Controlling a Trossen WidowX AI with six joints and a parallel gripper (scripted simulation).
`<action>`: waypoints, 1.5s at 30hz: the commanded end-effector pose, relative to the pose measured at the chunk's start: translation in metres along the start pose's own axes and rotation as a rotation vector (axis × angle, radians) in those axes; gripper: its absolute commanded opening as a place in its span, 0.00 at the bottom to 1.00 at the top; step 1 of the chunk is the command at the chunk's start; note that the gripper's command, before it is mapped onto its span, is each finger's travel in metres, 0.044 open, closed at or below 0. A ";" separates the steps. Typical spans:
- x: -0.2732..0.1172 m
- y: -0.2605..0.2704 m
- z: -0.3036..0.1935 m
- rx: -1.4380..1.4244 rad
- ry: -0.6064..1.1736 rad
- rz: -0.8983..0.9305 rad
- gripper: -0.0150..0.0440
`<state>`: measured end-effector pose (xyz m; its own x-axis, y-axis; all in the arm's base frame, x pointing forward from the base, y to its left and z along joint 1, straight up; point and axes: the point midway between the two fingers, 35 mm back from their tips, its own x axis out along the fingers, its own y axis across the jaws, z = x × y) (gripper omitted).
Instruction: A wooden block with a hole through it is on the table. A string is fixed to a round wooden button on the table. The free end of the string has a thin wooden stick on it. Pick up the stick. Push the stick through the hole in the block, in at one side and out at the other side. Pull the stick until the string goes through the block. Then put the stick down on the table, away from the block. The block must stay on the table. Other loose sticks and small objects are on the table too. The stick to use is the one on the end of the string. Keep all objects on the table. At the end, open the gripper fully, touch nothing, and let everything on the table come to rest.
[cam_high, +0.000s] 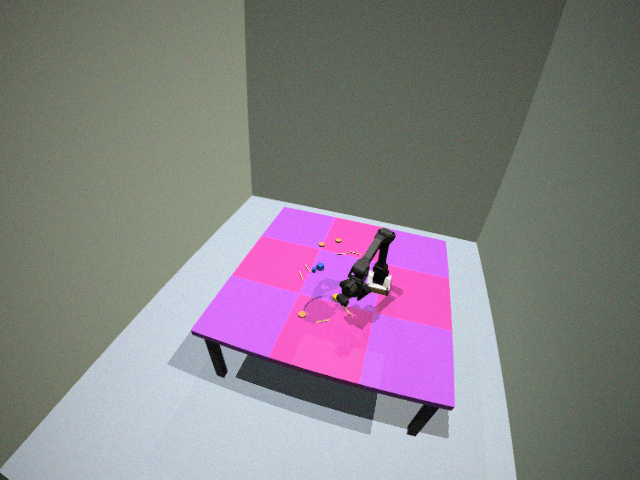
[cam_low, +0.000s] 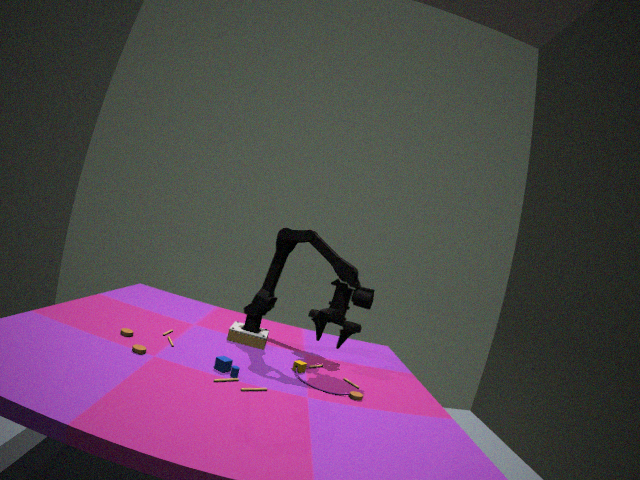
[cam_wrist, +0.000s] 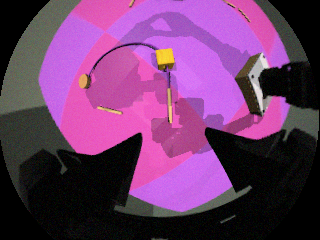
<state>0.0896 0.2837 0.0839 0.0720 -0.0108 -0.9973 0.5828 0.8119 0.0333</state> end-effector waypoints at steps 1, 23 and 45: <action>-0.019 0.002 0.001 0.001 0.006 0.016 1.00; -0.017 0.003 0.000 0.002 0.008 0.022 1.00; -0.017 0.003 0.000 0.002 0.008 0.022 1.00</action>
<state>0.0904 0.2866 0.1006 0.0781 0.0114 -0.9969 0.5826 0.8109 0.0549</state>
